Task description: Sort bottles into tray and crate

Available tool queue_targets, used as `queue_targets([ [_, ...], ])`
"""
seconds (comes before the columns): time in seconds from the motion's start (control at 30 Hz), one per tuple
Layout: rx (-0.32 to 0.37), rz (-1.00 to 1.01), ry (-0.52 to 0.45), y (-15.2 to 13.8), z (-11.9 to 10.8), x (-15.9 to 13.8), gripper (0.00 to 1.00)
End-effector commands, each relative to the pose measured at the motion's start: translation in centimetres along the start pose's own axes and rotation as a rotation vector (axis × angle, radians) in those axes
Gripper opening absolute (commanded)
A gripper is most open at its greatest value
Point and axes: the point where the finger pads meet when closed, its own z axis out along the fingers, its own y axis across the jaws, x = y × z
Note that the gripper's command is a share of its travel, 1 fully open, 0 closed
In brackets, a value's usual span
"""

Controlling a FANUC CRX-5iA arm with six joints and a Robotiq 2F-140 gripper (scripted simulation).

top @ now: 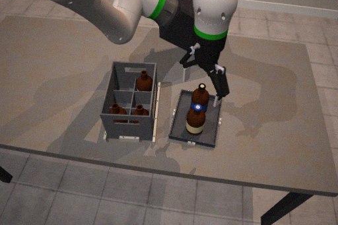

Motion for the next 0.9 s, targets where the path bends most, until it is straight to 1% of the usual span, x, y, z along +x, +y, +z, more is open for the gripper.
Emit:
queue_targets([
  [0.0, 0.0, 0.0, 0.0, 0.0, -0.8, 0.0, 1.0],
  [0.07, 0.0, 0.0, 0.0, 0.0, -1.5, 0.0, 1.0],
  [0.17, 0.0, 0.0, 0.0, 0.0, -1.6, 0.0, 1.0],
  [0.63, 0.0, 0.0, 0.0, 0.0, -4.5, 0.0, 1.0],
  [0.87, 0.0, 0.0, 0.0, 0.0, -4.5, 0.0, 1.0],
])
